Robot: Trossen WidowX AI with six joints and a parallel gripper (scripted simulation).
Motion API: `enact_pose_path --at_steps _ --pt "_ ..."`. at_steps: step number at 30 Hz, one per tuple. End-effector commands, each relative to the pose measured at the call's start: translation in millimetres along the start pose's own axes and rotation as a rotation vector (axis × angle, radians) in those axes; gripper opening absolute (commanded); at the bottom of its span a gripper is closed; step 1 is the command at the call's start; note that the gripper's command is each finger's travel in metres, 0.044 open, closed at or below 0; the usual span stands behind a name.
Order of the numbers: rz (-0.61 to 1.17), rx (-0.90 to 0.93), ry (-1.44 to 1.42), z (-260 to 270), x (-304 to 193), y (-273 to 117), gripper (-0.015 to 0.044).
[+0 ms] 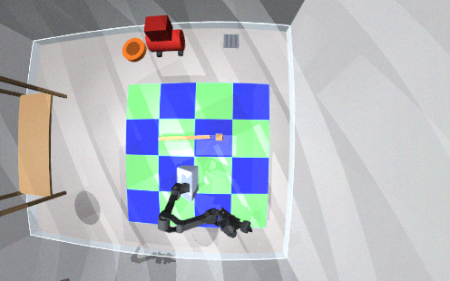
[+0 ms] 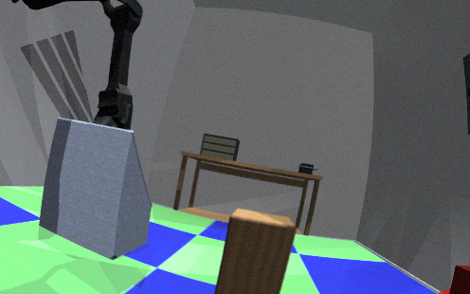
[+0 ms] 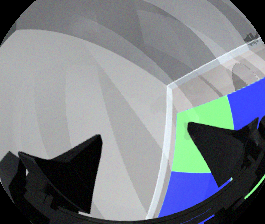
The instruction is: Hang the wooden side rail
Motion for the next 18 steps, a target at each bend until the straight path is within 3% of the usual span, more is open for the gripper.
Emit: enact_pose_path --at_steps 1,18 --pt "0.086 0.081 -0.281 6 -24 -21 0.0440" --pt "0.258 0.624 -1.544 2 -127 -121 0.0440"
Point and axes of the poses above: the point midway between the two fingers, 35 mm back from their tips, its own y axis out along the fingers, its own z axis across the jaws, x = y × z, the point moved 10 cm from there along -y, back along the fingers, and after that the axes turned 12 degrees about y, right-handed, at the moved point
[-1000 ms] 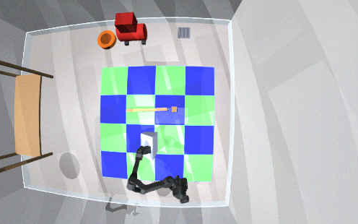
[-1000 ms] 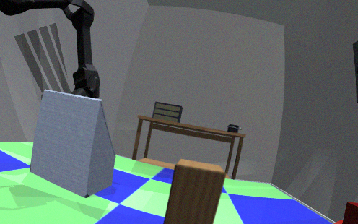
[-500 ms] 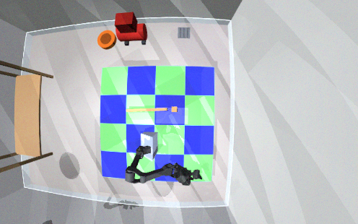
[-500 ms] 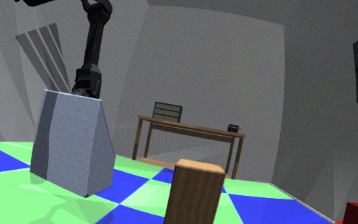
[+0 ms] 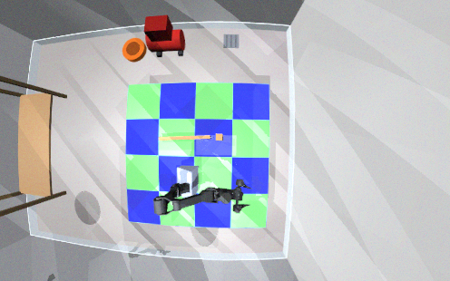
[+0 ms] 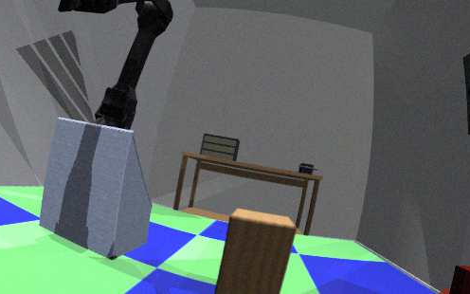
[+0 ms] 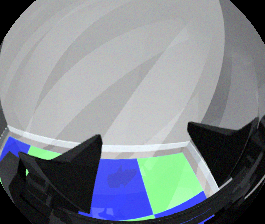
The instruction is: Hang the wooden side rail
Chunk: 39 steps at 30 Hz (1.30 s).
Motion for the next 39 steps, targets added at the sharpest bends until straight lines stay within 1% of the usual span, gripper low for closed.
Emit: enact_pose_path --at_steps 1,6,12,17,22,27,31,35,39 --pt "-0.008 0.111 -0.285 27 -8 -13 0.0440" --pt "-0.049 0.249 -0.664 59 -21 -30 0.0440" --pt "-0.146 0.406 -1.111 92 -39 -54 0.0440" --pt "-0.266 0.537 -1.482 118 -60 -75 0.0440" --pt "-0.427 0.662 -1.840 140 -84 -97 0.0440" --pt "-0.637 0.778 -2.178 157 -110 -119 0.0440" --pt "-0.847 0.861 -2.426 167 -131 -138 0.0440" --pt "-1.100 0.934 -2.646 174 -153 -156 0.0440" --pt "-1.403 0.989 -2.827 177 -175 -174 0.0440"
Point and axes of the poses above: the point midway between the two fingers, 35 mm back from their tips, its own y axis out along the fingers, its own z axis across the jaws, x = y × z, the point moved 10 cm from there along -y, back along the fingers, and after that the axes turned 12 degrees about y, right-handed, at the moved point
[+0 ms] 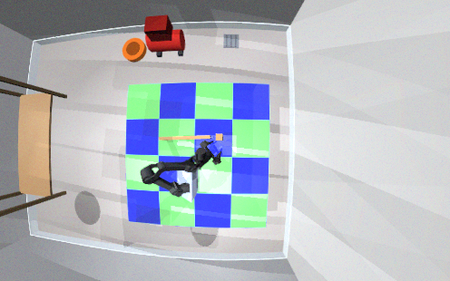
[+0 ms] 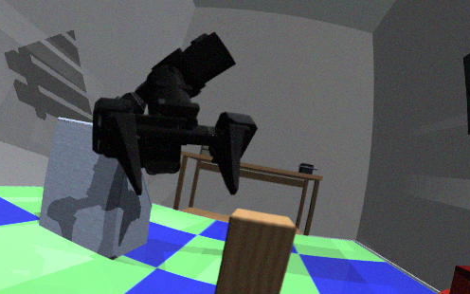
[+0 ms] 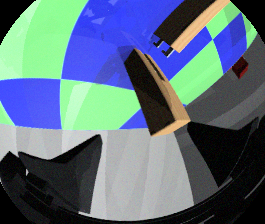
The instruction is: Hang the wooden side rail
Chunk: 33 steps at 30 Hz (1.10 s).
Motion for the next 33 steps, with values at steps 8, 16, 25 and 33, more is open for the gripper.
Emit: enact_pose_path --at_steps 8,16,25,33 --pt "-0.191 -0.088 -0.530 -11 49 5 0.0440" --pt "-0.191 -0.088 -0.530 -11 49 5 0.0440" --pt "-0.191 -0.088 -0.530 -11 49 5 0.0440" --pt "-0.184 -0.050 -0.336 -14 52 5 0.0440"
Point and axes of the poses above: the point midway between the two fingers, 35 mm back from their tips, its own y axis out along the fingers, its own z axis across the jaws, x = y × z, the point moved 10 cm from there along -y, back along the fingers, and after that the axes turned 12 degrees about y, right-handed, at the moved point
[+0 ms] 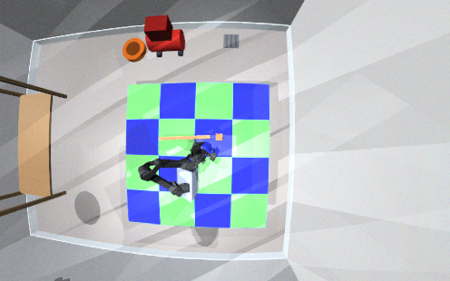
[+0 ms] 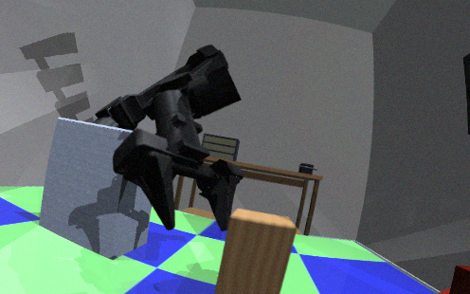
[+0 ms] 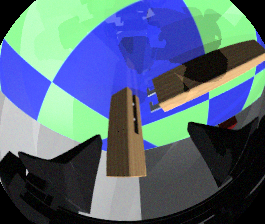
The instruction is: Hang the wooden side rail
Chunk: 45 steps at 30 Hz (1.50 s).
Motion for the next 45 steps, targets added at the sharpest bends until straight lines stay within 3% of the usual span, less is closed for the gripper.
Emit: enact_pose_path --at_steps 1,25,45 --pt "0.013 0.019 0.164 -3 1 1 0.0440" --pt "0.182 0.052 1.502 -23 12 7 0.0440" --pt "0.364 -0.148 2.599 -40 23 10 0.0440"
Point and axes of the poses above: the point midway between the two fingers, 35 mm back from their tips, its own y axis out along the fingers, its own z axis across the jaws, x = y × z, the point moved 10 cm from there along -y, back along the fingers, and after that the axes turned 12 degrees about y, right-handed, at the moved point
